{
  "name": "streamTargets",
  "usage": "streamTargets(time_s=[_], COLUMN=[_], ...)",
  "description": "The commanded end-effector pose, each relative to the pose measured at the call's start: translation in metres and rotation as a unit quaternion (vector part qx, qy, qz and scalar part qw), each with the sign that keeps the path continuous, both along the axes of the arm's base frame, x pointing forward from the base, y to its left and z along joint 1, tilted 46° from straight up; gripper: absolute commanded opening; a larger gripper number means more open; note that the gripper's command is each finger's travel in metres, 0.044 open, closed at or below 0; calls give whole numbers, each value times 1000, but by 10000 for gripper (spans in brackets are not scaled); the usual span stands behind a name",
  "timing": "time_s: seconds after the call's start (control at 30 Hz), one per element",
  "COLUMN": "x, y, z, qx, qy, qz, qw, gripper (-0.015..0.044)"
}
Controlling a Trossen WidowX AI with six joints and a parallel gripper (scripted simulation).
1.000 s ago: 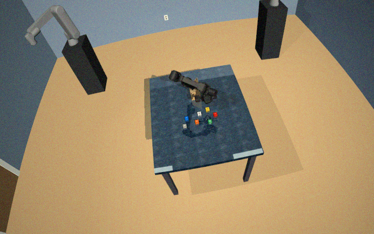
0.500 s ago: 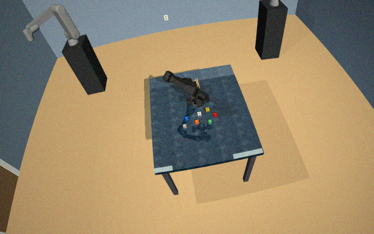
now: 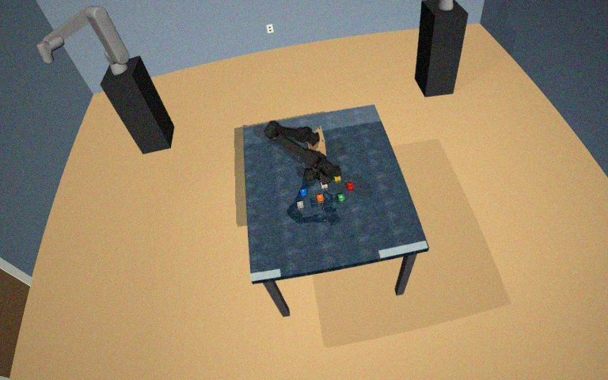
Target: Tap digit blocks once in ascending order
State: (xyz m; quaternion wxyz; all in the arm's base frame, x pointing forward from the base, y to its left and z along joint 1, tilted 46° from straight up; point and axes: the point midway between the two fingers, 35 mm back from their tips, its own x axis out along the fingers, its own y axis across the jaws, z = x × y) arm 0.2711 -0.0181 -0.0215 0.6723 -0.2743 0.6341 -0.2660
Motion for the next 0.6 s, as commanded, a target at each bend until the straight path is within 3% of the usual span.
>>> streamTargets(time_s=[0.0, 0.57], x=[-3, -3], y=[-7, -22], z=[-5, -20], qx=[-4, -5], qy=[7, 7], qz=[1, 1], qw=[1000, 1000], gripper=[20, 20])
